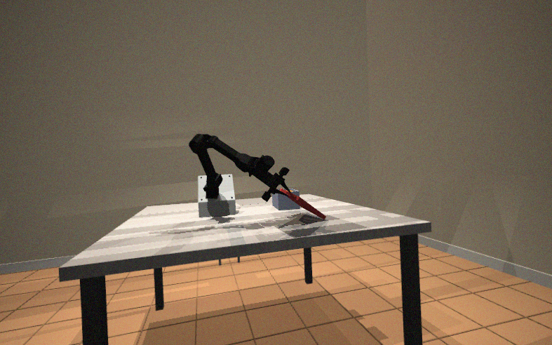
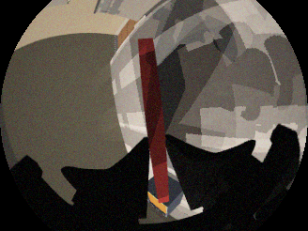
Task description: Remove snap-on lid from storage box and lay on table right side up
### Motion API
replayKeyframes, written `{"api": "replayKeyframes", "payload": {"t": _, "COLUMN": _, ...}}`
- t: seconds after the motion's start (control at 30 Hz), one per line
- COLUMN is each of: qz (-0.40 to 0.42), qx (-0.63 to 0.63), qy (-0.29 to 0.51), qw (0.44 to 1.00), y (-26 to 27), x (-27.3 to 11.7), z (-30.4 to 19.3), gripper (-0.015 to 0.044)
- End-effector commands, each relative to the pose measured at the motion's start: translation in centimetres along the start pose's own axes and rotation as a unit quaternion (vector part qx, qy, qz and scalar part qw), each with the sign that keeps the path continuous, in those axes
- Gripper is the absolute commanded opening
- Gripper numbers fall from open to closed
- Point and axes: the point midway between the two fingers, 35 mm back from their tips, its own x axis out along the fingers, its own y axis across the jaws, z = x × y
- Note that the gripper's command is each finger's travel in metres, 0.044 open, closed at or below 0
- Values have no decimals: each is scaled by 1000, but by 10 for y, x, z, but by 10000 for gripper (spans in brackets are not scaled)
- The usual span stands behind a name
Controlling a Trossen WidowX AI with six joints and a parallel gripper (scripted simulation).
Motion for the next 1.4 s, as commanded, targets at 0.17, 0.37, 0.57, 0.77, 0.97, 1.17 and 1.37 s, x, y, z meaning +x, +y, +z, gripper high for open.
{"api": "replayKeyframes", "payload": {"t": 0.17, "qz": -11, "qx": 1, "qy": 1, "qw": 1000, "y": -13, "x": 7, "z": -1, "gripper": 0}}
{"api": "replayKeyframes", "payload": {"t": 0.37, "qz": -11, "qx": 1, "qy": 1, "qw": 1000, "y": -17, "x": 10, "z": -1, "gripper": 0}}
{"api": "replayKeyframes", "payload": {"t": 0.57, "qz": -11, "qx": 1, "qy": 1, "qw": 1000, "y": -21, "x": 13, "z": -1, "gripper": 0}}
{"api": "replayKeyframes", "payload": {"t": 0.77, "qz": -11, "qx": 1, "qy": 0, "qw": 1000, "y": -24, "x": 16, "z": -1, "gripper": 0}}
{"api": "replayKeyframes", "payload": {"t": 0.97, "qz": -11, "qx": 1, "qy": 0, "qw": 1000, "y": -28, "x": 19, "z": -1, "gripper": 0}}
{"api": "replayKeyframes", "payload": {"t": 1.17, "qz": -11, "qx": 0, "qy": 0, "qw": 1000, "y": -32, "x": 22, "z": -1, "gripper": 0}}
{"api": "replayKeyframes", "payload": {"t": 1.37, "qz": -11, "qx": 0, "qy": 0, "qw": 1000, "y": -36, "x": 25, "z": -1, "gripper": 0}}
